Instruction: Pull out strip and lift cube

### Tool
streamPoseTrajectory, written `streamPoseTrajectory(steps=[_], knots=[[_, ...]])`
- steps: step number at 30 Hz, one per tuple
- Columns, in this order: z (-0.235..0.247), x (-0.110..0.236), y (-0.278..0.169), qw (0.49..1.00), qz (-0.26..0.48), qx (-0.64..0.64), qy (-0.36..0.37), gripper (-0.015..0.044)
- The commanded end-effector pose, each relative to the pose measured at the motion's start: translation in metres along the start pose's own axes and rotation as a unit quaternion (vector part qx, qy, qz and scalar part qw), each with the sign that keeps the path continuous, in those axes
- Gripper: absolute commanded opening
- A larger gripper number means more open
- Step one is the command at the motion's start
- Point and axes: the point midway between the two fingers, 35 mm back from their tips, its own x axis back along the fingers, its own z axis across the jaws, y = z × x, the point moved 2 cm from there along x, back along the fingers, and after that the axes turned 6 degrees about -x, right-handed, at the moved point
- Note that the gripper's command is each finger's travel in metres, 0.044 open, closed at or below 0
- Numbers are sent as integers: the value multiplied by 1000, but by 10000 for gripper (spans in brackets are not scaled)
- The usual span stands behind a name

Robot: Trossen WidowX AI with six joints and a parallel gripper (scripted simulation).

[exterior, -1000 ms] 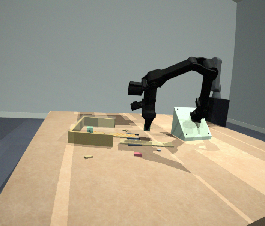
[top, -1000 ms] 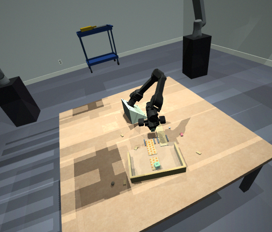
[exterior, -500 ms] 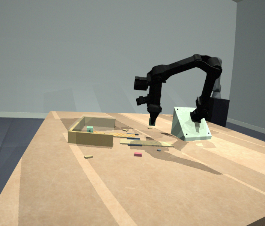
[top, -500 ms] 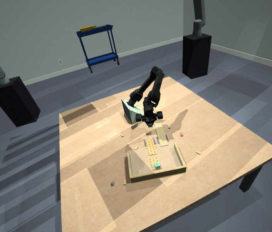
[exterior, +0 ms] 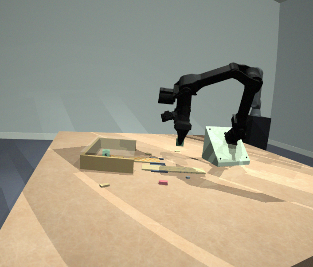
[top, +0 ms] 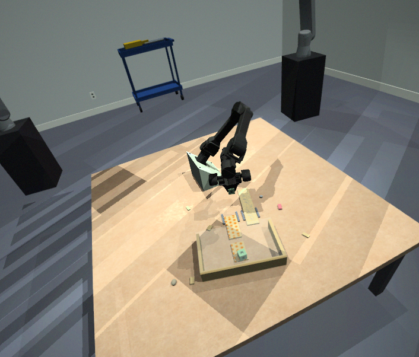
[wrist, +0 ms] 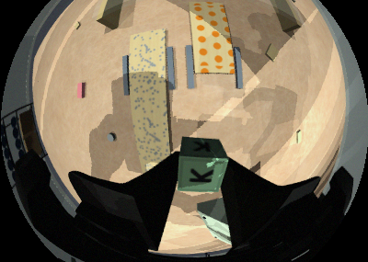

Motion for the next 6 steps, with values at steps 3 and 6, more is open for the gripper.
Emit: streamPoseTrajectory(steps=[3,6], knots=[[0,0,0,1000,0,3,-2,0],[0,0,0,1000,0,3,-2,0]])
